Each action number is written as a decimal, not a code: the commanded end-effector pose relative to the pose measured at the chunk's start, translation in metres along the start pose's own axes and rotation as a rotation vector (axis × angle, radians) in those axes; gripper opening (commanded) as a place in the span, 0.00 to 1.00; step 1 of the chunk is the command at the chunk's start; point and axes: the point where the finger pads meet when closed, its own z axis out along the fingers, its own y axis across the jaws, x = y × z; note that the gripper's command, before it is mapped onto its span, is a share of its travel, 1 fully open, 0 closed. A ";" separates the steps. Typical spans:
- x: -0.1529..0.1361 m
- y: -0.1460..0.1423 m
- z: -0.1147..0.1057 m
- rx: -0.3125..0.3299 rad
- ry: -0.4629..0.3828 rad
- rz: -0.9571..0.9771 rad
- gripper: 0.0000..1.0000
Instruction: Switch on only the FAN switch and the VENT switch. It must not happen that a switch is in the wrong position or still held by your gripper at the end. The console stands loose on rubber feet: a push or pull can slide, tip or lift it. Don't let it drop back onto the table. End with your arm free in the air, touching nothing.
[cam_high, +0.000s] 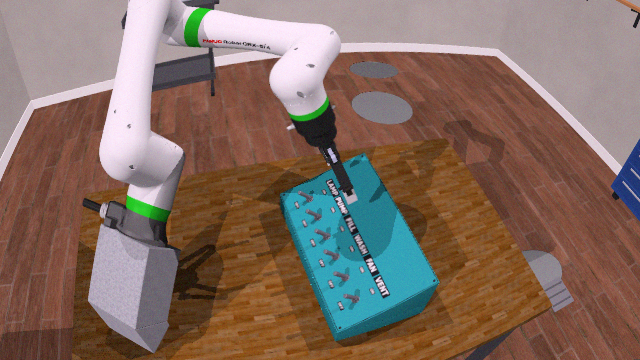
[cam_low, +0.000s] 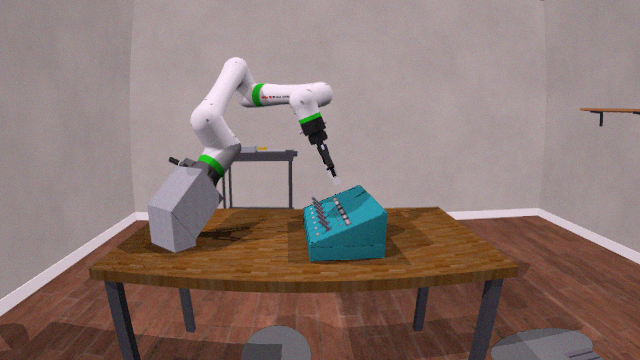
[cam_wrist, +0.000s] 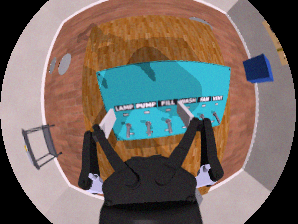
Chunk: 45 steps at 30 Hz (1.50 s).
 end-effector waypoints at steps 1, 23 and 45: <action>0.000 0.000 0.000 0.000 0.000 0.000 1.00; 0.000 0.040 0.000 0.000 0.000 0.000 1.00; 0.000 0.072 0.000 0.000 0.000 0.000 1.00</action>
